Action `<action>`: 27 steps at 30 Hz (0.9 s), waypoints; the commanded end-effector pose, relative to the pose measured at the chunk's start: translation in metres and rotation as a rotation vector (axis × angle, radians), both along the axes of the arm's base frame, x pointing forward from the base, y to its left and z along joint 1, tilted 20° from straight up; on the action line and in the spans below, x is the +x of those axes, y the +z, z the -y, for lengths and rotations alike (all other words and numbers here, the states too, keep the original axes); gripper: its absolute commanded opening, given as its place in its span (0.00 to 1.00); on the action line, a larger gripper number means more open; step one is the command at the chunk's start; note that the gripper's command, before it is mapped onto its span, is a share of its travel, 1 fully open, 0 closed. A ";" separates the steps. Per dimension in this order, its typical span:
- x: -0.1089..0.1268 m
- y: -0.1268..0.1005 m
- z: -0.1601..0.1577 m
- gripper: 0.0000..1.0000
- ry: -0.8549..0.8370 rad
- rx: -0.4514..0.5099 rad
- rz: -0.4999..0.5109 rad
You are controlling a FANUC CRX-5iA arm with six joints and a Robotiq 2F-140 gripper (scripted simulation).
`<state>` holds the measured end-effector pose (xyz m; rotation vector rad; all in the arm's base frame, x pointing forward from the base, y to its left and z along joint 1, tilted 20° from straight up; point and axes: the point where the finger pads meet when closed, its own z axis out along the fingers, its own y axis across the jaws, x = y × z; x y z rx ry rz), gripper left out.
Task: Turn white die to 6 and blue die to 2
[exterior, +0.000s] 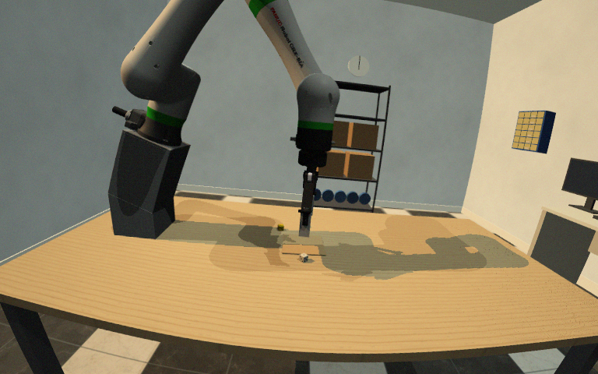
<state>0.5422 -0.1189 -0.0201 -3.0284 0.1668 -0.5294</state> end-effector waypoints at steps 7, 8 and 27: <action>0.003 -0.008 -0.001 1.00 -0.359 0.105 -0.014; 0.003 -0.008 -0.001 1.00 -0.363 0.106 -0.014; 0.005 -0.015 -0.001 0.21 -0.647 0.210 -0.024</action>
